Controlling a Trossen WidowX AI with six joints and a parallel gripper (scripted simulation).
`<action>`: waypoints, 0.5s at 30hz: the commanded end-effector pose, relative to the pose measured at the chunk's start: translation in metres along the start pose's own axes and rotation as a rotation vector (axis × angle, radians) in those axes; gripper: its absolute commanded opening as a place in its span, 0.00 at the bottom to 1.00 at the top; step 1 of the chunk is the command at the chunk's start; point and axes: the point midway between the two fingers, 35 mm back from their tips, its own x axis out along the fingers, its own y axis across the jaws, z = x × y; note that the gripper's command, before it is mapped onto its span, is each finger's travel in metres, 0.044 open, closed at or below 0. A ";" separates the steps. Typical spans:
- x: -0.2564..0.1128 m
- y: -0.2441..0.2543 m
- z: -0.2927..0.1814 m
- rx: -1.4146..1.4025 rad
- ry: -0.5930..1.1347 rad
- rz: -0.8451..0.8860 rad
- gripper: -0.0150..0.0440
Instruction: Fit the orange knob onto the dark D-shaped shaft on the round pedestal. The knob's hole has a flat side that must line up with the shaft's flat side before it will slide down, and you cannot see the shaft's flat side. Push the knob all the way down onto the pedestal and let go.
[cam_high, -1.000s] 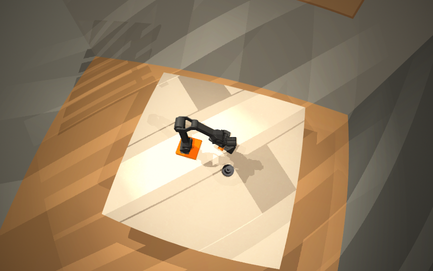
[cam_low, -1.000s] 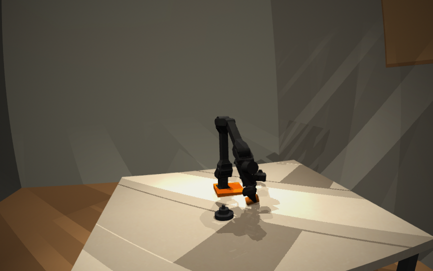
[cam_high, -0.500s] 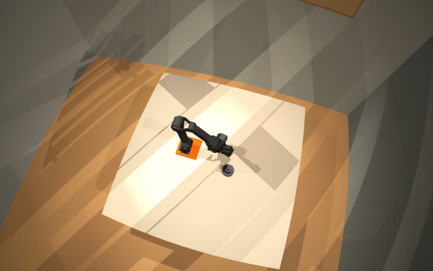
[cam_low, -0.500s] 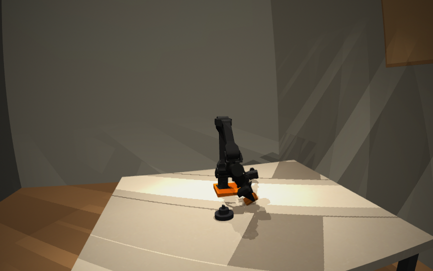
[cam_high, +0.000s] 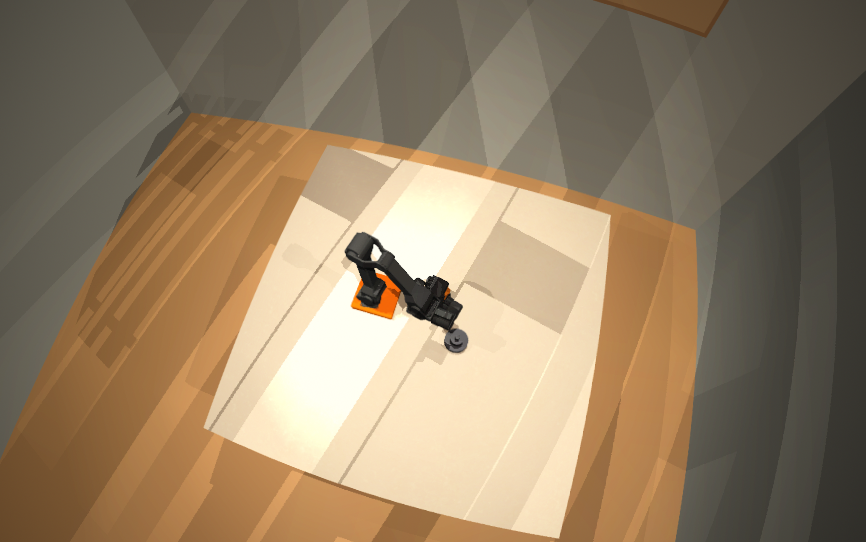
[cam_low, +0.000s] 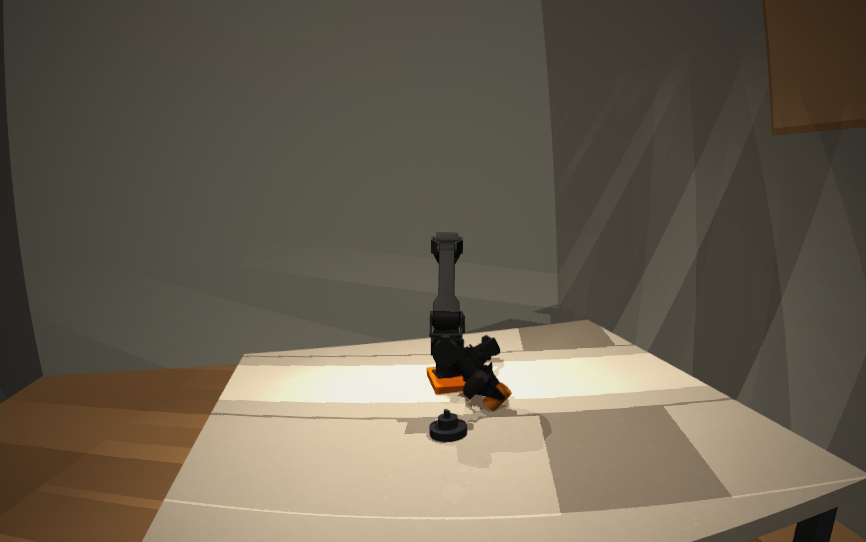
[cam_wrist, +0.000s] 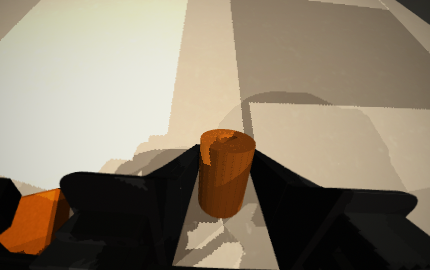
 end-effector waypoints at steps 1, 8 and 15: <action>-0.002 0.000 -0.002 -0.003 -0.062 0.001 0.56; -0.006 0.000 -0.009 -0.002 -0.182 0.001 0.56; -0.010 0.001 -0.016 -0.002 -0.302 0.002 0.56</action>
